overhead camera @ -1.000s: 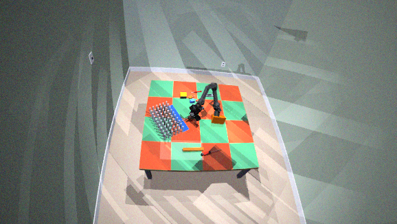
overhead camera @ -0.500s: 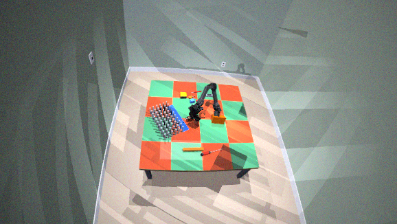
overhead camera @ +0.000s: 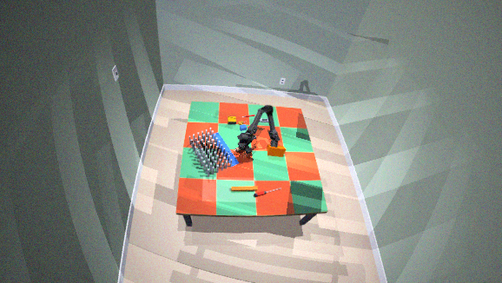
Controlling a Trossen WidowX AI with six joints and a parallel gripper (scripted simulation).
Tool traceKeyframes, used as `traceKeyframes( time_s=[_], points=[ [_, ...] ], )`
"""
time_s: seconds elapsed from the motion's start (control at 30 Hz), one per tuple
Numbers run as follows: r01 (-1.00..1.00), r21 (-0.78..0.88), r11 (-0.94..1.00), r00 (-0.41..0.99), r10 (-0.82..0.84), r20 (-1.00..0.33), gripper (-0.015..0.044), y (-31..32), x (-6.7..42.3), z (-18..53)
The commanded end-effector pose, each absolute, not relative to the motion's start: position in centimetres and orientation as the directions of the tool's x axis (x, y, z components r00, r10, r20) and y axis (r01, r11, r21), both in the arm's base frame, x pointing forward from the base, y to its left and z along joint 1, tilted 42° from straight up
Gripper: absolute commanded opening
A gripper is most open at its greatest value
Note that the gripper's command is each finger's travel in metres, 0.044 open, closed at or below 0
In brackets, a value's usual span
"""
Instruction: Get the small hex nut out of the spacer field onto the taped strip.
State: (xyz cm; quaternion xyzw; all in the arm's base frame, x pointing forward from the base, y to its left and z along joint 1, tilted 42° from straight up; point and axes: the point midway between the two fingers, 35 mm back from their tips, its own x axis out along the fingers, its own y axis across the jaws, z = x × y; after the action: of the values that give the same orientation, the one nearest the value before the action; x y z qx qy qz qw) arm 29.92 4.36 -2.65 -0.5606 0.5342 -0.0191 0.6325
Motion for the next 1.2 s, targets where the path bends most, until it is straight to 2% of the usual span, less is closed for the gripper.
traceKeyframes(
  time_s=[0.0, 1.17],
  points=[
    [-0.563, -0.736, 0.374, 0.436, -0.622, -0.650, 0.0000, 4.6, 30.4, -2.6],
    [-0.563, -0.737, 0.375, 0.437, -0.621, -0.650, 0.0000, 5.7, 32.1, -3.4]
  ],
)
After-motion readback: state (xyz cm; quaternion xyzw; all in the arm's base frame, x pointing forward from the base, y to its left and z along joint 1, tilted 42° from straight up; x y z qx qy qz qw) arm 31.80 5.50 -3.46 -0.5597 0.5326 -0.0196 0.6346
